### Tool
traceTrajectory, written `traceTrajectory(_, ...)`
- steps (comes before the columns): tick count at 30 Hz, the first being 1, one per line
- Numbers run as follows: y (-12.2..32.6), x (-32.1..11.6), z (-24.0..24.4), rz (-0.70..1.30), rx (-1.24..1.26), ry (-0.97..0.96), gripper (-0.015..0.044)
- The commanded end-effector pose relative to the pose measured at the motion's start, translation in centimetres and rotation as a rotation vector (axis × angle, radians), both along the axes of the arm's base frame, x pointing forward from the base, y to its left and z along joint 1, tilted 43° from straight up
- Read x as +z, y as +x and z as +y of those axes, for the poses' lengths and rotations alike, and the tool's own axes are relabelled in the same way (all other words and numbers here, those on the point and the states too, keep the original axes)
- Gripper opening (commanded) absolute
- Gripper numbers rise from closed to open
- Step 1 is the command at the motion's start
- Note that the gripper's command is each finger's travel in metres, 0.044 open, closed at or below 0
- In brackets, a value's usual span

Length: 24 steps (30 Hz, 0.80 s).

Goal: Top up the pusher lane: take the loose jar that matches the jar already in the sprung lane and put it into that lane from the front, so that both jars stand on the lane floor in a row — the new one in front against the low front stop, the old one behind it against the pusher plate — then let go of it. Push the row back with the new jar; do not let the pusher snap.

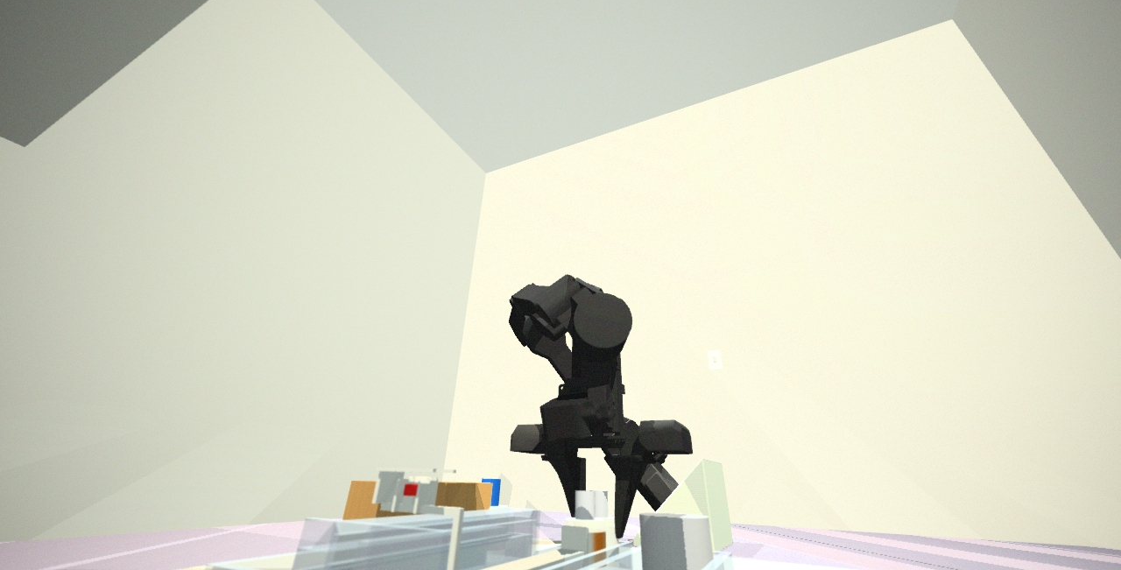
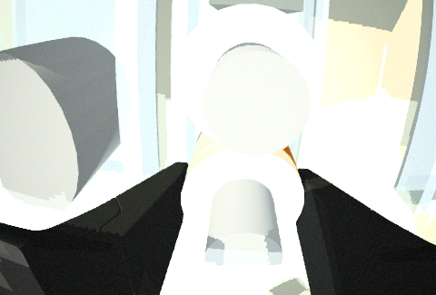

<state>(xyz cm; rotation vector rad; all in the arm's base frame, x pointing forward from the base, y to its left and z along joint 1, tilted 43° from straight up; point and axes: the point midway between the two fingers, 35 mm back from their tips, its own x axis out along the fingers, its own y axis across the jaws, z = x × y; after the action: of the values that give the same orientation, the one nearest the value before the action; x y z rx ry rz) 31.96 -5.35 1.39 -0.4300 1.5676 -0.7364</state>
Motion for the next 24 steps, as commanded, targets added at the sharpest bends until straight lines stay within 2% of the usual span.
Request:
traceTrajectory(1,0.0,0.0,0.0,-0.003,-0.002,-0.002,0.0000)
traceTrajectory(3,0.0,0.0,0.0,-0.003,-0.002,-0.002,0.0000)
traceTrajectory(13,0.0,0.0,0.0,-0.003,-0.002,-0.002,0.0263)
traceTrajectory(14,0.0,0.0,0.0,-0.003,-0.002,-0.002,0.0275)
traceTrajectory(24,0.3,1.4,1.3,-0.003,-0.002,-0.001,0.0275)
